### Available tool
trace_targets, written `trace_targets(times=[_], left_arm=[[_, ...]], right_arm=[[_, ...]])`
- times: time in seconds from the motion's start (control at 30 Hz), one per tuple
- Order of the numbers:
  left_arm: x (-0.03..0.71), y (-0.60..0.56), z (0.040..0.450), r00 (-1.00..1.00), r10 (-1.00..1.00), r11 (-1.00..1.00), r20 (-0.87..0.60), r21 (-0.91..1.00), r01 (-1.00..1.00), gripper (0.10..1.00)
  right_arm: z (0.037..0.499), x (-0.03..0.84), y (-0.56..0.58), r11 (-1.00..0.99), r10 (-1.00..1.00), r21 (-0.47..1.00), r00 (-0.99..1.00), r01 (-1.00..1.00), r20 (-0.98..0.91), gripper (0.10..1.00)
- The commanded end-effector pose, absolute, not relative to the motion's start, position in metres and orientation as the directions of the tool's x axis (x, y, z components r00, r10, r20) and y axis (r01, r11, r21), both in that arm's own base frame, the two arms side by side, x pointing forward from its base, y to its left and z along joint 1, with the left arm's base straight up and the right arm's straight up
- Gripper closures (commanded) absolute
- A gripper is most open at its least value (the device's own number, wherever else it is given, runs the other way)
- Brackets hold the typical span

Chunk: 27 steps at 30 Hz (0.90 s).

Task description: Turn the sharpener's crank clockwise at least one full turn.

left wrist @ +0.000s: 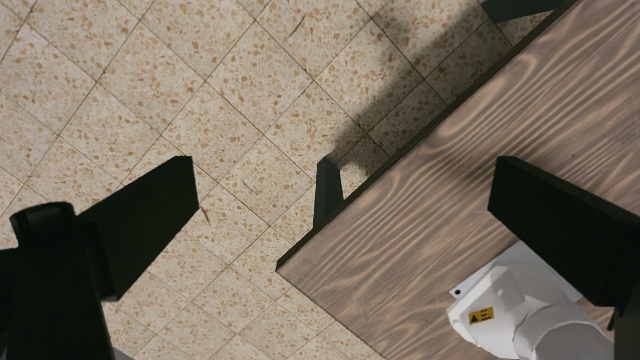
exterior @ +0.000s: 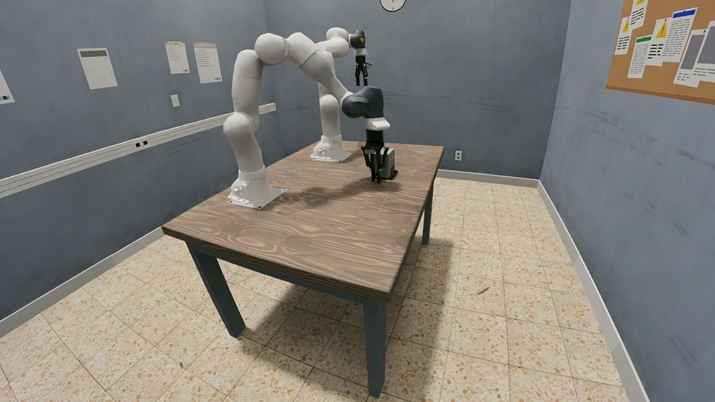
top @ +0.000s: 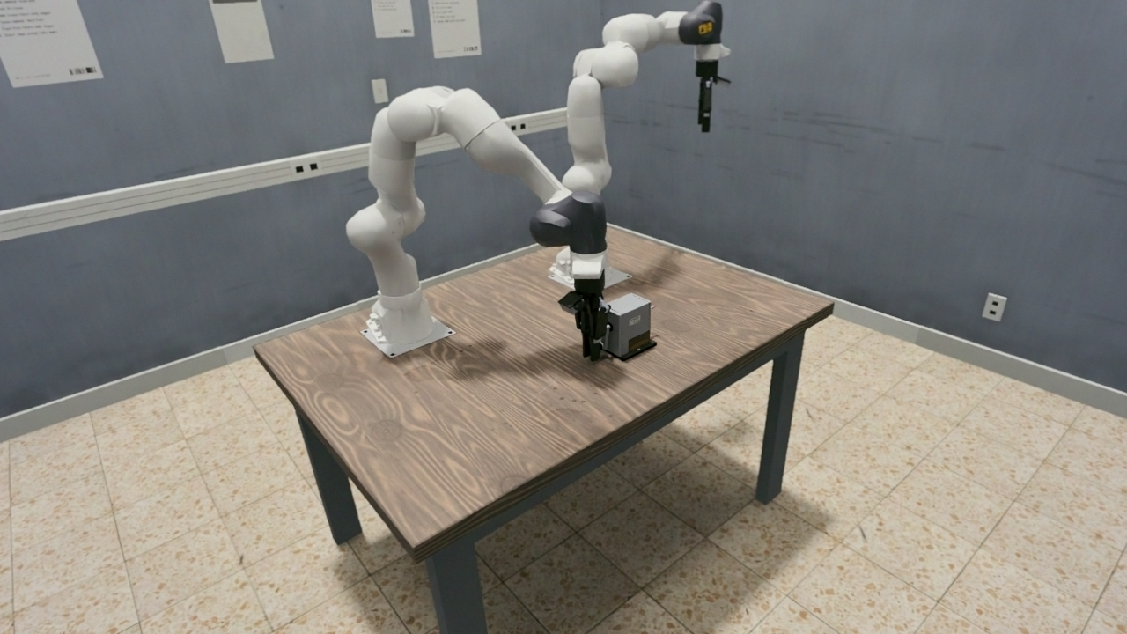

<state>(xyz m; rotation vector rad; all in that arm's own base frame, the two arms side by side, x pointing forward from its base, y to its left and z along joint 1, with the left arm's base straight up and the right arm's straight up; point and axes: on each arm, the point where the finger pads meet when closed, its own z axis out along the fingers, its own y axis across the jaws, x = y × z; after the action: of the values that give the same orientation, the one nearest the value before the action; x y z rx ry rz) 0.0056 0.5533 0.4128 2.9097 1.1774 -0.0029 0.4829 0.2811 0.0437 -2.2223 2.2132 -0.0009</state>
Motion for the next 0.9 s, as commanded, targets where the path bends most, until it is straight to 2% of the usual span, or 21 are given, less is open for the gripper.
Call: trace_targets(times=[0.0, 0.87], left_arm=[[0.005, 0.554, 0.413, 0.714, 0.701, -0.714, 0.000, 0.000, 0.701, 0.098], [0.005, 0.554, 0.413, 0.714, 0.701, -0.714, 0.000, 0.000, 0.701, 0.098]], right_arm=[[0.044, 0.476, 0.281, -0.001, -1.000, 0.000, 0.001, -1.000, 0.000, 0.999], [0.060, 0.452, 0.281, -0.001, -1.000, 0.000, 0.001, -1.000, 0.000, 0.999]])
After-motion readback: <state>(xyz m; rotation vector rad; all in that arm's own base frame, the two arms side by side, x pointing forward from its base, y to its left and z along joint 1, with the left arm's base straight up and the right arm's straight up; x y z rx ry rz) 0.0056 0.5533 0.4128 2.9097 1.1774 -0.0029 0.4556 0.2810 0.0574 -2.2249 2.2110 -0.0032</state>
